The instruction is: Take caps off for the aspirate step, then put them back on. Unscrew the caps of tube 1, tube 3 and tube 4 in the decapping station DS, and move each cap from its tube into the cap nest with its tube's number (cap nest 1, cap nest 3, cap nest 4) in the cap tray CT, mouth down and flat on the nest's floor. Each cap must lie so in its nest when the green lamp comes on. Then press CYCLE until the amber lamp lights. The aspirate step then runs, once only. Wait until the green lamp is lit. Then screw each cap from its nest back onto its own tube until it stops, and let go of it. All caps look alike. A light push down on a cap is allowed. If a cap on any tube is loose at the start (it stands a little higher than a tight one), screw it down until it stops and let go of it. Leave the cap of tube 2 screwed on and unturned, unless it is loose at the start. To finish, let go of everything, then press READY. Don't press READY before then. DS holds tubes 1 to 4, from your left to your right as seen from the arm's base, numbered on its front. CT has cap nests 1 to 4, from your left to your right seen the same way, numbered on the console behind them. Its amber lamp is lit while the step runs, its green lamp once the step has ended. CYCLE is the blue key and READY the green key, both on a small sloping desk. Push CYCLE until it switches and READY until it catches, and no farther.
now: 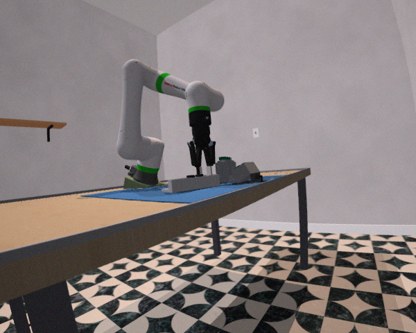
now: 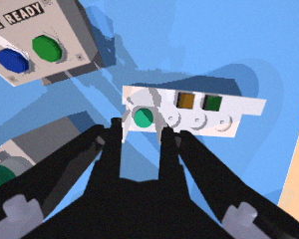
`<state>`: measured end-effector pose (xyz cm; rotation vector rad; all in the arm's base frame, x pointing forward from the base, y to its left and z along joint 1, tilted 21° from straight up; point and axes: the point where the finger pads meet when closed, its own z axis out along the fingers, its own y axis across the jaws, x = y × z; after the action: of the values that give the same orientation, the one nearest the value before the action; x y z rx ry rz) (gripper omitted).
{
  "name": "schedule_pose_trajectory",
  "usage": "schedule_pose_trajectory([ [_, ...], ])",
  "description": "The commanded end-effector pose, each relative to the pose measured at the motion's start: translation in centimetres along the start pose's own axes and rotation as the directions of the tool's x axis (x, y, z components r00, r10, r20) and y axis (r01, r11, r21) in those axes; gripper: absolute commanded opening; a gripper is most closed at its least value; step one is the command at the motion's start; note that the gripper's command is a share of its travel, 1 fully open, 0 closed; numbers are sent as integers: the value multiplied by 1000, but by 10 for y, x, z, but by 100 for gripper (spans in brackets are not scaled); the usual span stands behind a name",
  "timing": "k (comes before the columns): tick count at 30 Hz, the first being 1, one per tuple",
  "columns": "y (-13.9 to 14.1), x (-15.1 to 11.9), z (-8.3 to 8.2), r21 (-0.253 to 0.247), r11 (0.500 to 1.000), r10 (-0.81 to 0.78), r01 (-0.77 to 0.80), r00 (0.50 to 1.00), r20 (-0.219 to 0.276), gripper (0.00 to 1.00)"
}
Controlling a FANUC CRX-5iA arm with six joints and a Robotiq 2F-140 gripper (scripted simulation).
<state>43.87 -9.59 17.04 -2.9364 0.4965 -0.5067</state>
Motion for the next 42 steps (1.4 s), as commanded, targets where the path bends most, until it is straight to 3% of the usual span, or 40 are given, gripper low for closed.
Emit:
schedule_pose_trajectory([
  [1, 0, 0, 0, 0, 1000, 0, 0, 1000, 0, 29],
  [17, 0, 0, -75, 0, 1000, 0, 0, 1000, 0, 29],
  [19, 0, 0, -75, 0, 1000, 0, 0, 1000, 0, 29],
  [31, 0, 0, -135, 0, 1000, 0, 0, 1000, 0, 29],
  [37, 0, 0, -138, 0, 1000, 0, 0, 1000, 0, 29],
  [38, -8, -3, -138, 0, 997, 83, -83, 997, 0, 35],
  [40, -23, -9, -138, 0, 969, 247, -247, 969, 0, 35],
  [42, -31, -13, -138, 0, 951, 309, -309, 951, 0, 35],
])
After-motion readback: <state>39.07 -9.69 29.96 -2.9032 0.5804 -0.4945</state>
